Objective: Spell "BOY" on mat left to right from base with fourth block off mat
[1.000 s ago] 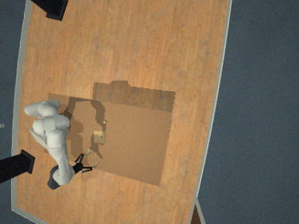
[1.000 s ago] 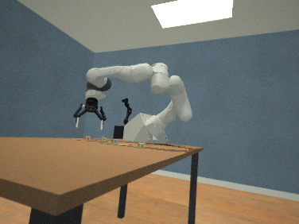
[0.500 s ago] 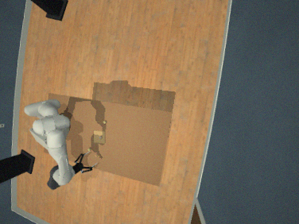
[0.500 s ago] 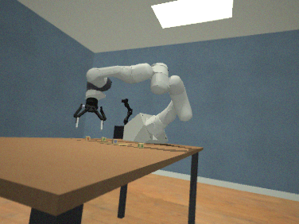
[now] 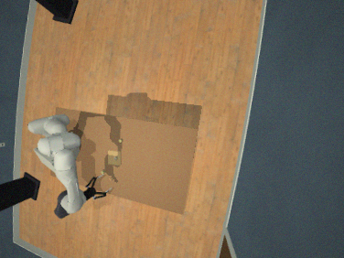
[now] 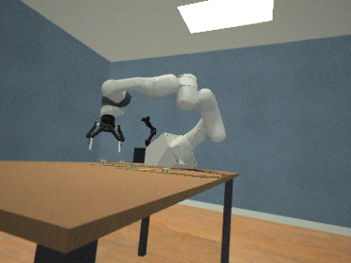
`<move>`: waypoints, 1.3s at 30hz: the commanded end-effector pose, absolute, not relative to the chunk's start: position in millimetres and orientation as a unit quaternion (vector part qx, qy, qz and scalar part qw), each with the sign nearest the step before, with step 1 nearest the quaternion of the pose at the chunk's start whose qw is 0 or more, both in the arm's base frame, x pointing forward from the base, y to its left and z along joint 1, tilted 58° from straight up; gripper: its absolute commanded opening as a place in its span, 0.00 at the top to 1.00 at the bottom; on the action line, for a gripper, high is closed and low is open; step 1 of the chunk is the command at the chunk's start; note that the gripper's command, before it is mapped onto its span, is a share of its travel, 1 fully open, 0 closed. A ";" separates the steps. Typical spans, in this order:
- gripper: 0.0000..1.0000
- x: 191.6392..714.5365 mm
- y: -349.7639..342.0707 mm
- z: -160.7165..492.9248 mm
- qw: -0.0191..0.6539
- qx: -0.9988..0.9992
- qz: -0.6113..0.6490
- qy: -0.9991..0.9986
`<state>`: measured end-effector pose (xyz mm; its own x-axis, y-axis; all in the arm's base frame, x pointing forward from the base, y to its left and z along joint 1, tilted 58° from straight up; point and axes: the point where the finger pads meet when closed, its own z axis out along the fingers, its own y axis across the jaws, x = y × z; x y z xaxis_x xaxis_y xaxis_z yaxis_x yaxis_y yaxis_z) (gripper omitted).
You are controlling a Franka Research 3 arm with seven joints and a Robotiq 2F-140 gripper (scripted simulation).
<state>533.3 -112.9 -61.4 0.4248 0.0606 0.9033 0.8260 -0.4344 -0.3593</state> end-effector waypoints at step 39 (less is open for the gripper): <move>0.00 559.5 -83.9 52.9 0.328 -0.647 -0.478 -0.495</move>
